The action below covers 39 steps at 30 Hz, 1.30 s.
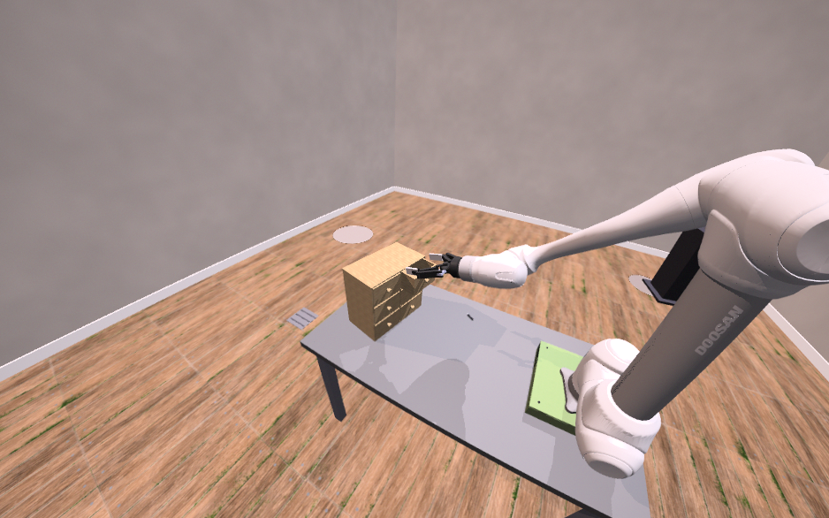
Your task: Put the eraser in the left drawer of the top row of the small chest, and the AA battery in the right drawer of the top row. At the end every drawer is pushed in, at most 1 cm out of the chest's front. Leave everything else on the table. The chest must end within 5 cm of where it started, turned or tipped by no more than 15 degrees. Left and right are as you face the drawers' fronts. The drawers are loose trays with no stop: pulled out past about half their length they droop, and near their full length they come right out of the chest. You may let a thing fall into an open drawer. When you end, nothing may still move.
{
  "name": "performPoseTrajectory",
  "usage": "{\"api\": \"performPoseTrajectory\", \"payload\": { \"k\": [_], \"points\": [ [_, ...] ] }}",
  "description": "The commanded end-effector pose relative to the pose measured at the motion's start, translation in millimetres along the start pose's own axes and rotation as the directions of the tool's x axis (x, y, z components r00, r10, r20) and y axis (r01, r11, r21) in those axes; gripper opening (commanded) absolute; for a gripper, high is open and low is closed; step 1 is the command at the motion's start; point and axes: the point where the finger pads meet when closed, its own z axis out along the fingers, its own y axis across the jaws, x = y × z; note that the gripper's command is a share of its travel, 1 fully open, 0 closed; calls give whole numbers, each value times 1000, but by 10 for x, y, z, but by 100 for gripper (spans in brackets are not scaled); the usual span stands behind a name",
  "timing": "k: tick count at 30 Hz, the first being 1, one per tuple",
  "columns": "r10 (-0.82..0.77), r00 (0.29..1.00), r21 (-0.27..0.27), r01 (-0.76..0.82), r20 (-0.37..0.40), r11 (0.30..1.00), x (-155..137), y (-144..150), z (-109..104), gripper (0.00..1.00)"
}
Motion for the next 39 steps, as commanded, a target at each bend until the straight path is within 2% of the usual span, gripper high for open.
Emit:
{"api": "performPoseTrajectory", "payload": {
  "k": [1, 14, 29, 31, 39],
  "points": [
    [0, 1000, 0, 0, 0, 1000, 0, 0, -3, 100],
    [0, 1000, 0, 0, 0, 1000, -67, 0, -225, 100],
    [0, 1000, 0, 0, 0, 1000, -313, 0, -1044, 100],
    [0, 1000, 0, 0, 0, 1000, -313, 0, -1044, 100],
    [0, 1000, 0, 0, 0, 1000, -430, 0, -1433, 100]
  ]
}}
